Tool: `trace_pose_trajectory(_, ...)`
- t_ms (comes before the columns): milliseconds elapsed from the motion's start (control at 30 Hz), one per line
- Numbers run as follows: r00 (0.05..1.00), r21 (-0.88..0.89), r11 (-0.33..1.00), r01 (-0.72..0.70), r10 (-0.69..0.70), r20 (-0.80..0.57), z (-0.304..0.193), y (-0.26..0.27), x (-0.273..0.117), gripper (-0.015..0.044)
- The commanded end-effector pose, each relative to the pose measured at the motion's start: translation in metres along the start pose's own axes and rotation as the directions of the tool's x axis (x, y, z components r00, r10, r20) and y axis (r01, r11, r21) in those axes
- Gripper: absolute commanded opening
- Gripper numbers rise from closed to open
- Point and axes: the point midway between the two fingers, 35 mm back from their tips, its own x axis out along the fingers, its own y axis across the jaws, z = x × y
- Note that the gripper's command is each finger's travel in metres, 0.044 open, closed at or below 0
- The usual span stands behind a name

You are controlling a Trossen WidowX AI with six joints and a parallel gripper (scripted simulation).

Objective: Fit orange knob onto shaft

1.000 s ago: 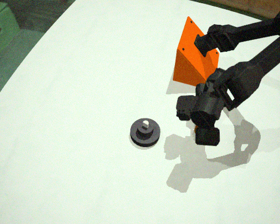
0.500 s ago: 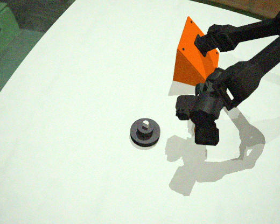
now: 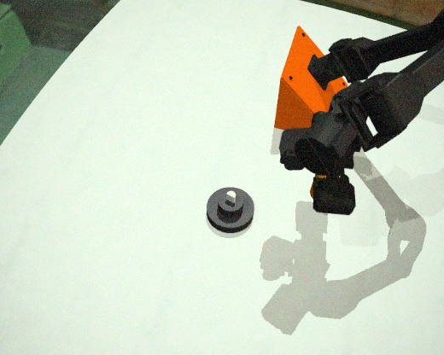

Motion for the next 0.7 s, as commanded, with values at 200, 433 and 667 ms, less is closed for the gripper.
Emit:
trace_pose_trajectory(200,1.000,0.007,1.000,0.021,-0.021,-0.011,-0.006,-0.005,-0.061,0.0000)
trace_pose_trajectory(433,0.999,0.011,1.000,0.028,-0.028,-0.021,-0.009,-0.008,-0.076,0.0000)
trace_pose_trajectory(667,0.999,0.018,0.999,-0.048,0.049,-0.021,-0.011,-0.010,-0.079,0.0000)
